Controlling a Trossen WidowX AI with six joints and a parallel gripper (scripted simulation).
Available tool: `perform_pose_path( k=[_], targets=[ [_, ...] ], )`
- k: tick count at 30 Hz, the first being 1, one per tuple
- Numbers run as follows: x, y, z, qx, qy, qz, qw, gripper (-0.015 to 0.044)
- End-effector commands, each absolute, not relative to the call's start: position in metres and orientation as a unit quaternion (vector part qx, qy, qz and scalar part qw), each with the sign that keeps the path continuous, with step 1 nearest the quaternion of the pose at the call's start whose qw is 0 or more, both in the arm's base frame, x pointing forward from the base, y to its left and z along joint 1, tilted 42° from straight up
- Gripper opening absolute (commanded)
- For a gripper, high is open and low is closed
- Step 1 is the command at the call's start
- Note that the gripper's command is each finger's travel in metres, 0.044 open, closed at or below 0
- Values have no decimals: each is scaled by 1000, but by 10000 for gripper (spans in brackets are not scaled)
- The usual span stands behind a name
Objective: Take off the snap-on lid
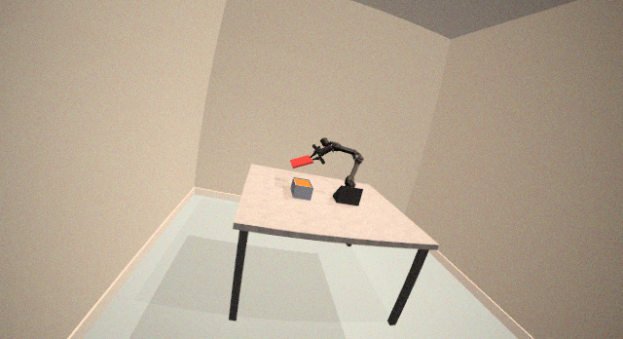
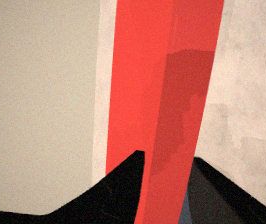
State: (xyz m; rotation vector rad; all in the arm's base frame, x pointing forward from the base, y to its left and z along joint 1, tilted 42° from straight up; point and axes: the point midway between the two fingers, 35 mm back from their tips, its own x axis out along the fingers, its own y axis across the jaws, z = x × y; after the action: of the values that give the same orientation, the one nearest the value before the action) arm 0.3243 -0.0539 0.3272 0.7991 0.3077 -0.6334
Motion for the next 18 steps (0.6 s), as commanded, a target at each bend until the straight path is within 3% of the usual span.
perform_pose_path(
  k=[1, 18],
  targets=[
    [325, -58, 337, 382, 145, -295, 864, 0],
    [324, -79, 356, 381, 144, -294, 865, 0]
  ],
)
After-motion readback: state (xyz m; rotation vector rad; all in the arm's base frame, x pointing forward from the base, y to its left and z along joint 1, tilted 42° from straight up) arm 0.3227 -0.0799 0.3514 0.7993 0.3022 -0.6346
